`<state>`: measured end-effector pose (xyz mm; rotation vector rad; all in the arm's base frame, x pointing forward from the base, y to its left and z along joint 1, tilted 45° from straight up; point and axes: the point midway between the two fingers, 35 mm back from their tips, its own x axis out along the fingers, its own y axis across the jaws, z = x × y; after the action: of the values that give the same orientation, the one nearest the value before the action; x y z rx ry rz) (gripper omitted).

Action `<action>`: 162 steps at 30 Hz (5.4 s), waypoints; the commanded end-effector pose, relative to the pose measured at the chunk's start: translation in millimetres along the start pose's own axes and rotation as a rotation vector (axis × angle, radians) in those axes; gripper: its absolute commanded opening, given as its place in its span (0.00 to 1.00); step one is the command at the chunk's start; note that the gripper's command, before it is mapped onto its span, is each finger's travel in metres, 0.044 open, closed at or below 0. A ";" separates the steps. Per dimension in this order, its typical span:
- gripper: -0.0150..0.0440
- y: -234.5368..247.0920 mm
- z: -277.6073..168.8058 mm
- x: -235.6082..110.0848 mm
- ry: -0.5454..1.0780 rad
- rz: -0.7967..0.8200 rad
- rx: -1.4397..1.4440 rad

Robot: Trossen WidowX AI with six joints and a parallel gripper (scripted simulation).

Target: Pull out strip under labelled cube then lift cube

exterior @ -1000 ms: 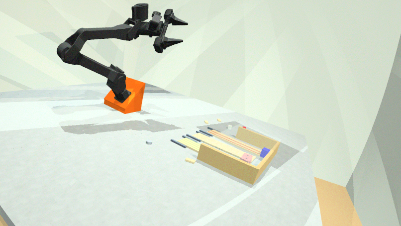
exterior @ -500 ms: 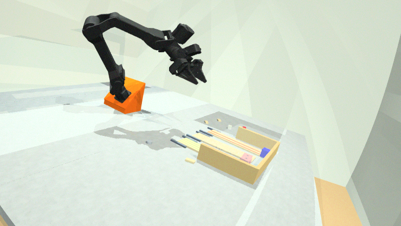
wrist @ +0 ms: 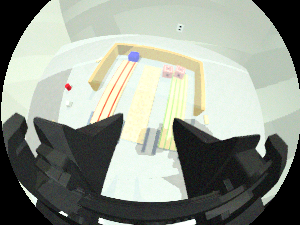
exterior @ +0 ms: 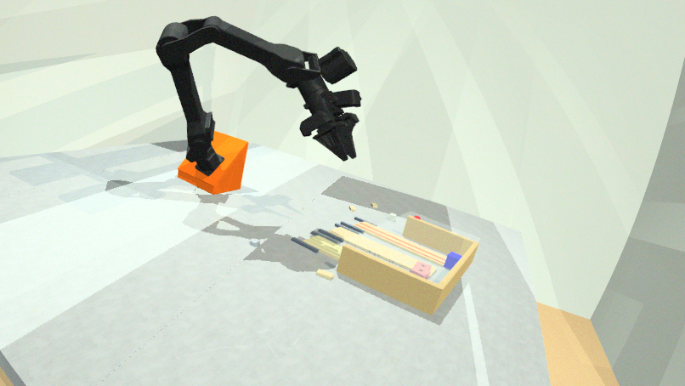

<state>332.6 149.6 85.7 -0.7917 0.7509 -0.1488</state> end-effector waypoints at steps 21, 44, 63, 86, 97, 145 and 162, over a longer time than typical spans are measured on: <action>0.25 -73.5 -40.2 82.1 0.752 -0.080 0.173; 0.25 -71.2 -60.5 106.8 0.751 -0.079 0.173; 0.25 -70.4 -82.6 128.5 0.751 -0.082 0.173; 0.25 -70.0 -88.2 133.3 0.751 -0.082 0.172; 0.25 -70.2 -88.8 134.1 0.751 -0.083 0.172; 0.25 -60.9 -121.2 108.4 0.753 -0.082 0.171; 0.25 -56.0 -140.7 91.6 0.754 -0.081 0.170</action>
<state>324.2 -5.5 12.5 -0.5977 1.3778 -0.5930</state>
